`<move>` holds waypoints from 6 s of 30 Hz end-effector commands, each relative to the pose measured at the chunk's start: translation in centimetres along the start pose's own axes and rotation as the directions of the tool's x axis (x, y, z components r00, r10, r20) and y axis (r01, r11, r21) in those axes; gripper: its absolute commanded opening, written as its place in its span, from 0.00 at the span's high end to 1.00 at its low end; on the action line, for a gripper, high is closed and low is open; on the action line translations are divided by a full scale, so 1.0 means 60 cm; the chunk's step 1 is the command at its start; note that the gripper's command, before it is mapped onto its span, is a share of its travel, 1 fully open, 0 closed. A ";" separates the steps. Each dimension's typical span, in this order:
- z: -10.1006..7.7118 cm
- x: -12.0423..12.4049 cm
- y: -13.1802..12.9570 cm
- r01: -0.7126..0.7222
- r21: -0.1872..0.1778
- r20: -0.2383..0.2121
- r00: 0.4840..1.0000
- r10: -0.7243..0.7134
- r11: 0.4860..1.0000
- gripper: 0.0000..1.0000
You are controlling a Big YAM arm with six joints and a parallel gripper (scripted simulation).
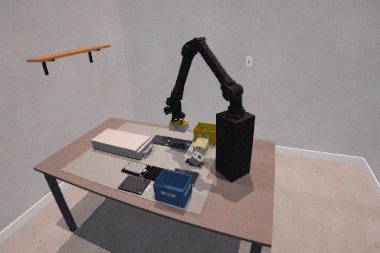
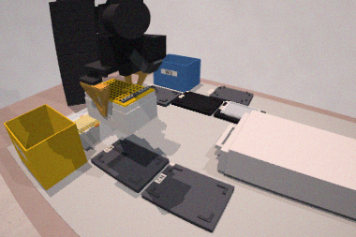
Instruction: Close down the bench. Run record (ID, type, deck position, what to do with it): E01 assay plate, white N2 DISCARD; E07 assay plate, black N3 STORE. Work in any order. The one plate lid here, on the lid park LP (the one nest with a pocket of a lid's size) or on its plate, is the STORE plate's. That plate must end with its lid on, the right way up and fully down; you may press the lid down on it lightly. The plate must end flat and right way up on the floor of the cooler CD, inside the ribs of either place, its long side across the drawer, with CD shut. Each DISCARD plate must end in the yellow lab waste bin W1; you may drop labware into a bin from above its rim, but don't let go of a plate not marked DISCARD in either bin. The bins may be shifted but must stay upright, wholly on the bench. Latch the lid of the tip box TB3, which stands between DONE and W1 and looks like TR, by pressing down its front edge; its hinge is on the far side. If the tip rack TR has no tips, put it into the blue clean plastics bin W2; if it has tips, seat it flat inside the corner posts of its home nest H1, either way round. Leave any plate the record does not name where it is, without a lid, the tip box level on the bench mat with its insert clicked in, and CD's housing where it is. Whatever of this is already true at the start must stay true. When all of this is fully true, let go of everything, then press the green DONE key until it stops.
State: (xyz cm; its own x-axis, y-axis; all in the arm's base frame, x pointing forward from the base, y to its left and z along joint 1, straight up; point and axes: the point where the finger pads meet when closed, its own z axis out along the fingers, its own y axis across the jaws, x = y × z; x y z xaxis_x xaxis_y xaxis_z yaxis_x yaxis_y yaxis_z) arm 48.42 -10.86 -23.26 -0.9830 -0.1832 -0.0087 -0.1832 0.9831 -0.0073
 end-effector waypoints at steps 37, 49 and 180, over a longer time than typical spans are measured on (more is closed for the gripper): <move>-0.023 -0.044 0.132 0.030 0.008 0.039 0.999 -0.030 1.000 1.00; -0.023 -0.051 0.177 0.030 0.006 0.038 0.999 -0.030 1.000 1.00; -0.010 -0.141 0.696 0.030 -0.009 0.022 0.999 -0.030 1.000 1.00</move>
State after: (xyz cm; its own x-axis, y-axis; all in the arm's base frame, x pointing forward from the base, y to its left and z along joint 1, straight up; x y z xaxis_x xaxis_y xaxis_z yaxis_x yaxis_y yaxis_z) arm 47.40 29.70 -23.56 -0.9736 -0.2284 0.0024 -0.2284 0.9735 -0.0067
